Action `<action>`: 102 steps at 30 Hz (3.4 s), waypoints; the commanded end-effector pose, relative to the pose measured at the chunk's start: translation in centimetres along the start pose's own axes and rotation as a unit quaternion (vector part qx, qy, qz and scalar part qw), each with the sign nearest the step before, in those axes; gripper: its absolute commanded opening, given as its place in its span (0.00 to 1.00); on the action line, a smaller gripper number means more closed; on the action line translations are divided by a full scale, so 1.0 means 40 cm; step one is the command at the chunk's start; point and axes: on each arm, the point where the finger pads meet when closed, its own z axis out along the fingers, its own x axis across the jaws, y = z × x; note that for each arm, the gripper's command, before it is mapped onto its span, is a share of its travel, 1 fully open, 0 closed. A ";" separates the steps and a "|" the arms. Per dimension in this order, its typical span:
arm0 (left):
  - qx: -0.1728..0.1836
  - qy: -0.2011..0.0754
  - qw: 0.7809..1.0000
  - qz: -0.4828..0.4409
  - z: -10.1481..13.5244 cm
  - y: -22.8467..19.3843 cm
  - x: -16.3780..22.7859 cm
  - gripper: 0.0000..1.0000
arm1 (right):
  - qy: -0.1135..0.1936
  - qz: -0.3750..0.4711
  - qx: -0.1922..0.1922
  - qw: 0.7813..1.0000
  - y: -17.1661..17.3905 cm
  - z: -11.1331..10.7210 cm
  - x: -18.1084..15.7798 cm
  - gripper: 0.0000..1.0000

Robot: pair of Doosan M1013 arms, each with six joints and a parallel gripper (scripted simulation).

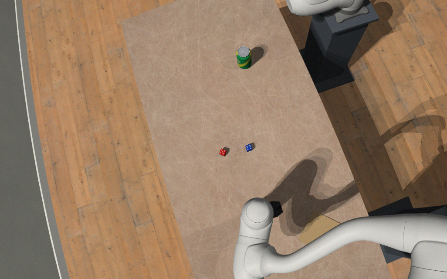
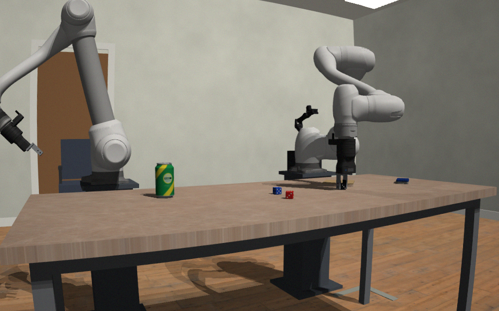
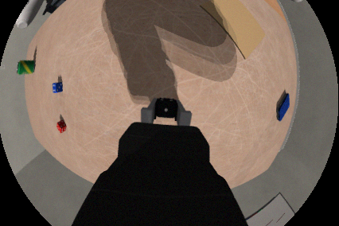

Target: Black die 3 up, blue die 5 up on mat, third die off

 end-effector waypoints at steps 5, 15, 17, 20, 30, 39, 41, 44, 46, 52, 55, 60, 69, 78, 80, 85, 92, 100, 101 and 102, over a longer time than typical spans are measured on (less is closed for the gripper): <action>-0.001 0.000 1.000 0.000 -0.003 0.001 0.000 0.49 | 0.000 0.000 0.000 1.000 0.000 -0.001 0.000 1.00; -0.001 0.000 1.000 0.000 -0.003 0.001 0.000 0.49 | 0.000 0.000 0.000 1.000 0.000 -0.001 0.000 1.00; -0.001 0.000 1.000 0.000 -0.003 0.001 0.000 0.49 | 0.000 0.000 0.000 1.000 0.000 -0.001 0.000 1.00; -0.001 0.000 1.000 0.000 -0.004 0.001 0.000 0.49 | 0.000 0.000 0.000 1.000 0.000 -0.001 0.000 1.00; -0.001 0.000 1.000 0.000 -0.085 0.001 0.000 0.49 | 0.000 0.000 0.000 1.000 0.000 -0.001 0.000 1.00; -0.001 0.000 1.000 0.000 -0.237 0.001 0.000 0.49 | 0.000 0.000 0.000 1.000 0.000 -0.001 0.000 1.00; -0.001 0.000 1.000 0.000 -0.244 0.001 0.000 0.49 | 0.000 0.000 0.000 1.000 0.000 -0.001 0.000 1.00; -0.001 0.000 1.000 0.000 -0.252 0.001 0.000 0.49 | 0.000 0.000 0.000 1.000 0.000 -0.001 0.000 1.00; -0.001 0.000 1.000 0.000 -0.253 0.001 0.000 0.49 | 0.000 0.000 0.000 1.000 0.000 -0.001 0.000 1.00; -0.001 0.000 1.000 0.000 -0.253 0.001 0.000 0.49 | 0.000 0.000 0.000 1.000 0.000 -0.001 0.000 1.00; -0.001 0.000 1.000 -0.010 -0.246 0.005 0.000 0.49 | 0.000 0.000 0.000 1.000 0.000 -0.001 0.000 1.00; -0.001 0.000 0.999 -0.038 -0.228 0.015 0.002 0.49 | 0.000 0.000 0.000 1.000 0.000 -0.001 0.000 1.00; -0.032 0.002 0.998 -0.049 -0.220 0.019 0.003 0.49 | 0.000 0.000 0.000 1.000 0.000 -0.001 0.000 1.00; -0.185 0.010 0.981 -0.049 -0.217 0.014 0.004 0.49 | 0.000 0.000 0.000 1.000 0.000 -0.001 0.000 1.00; -0.215 0.012 0.975 -0.049 -0.217 0.013 0.004 0.49 | 0.000 0.000 0.000 1.000 0.000 -0.001 0.000 1.00; -0.288 0.016 0.956 -0.048 -0.217 0.012 0.005 0.49 | 0.000 0.000 0.000 1.000 0.000 -0.001 0.000 1.00; -0.362 0.021 0.931 -0.047 -0.214 0.008 0.006 0.49 | 0.000 0.000 0.000 1.000 0.000 -0.001 0.000 1.00; -0.427 0.025 0.903 -0.046 -0.209 0.003 0.007 0.49 | 0.000 0.000 0.000 1.000 0.000 -0.001 0.000 1.00; -0.441 0.025 0.896 -0.045 -0.210 0.003 0.005 0.49 | 0.000 0.000 0.000 1.000 0.000 -0.001 0.000 1.00; -0.450 0.023 0.892 -0.044 -0.211 0.002 0.002 0.49 | 0.000 0.000 0.000 1.000 0.000 -0.001 0.000 1.00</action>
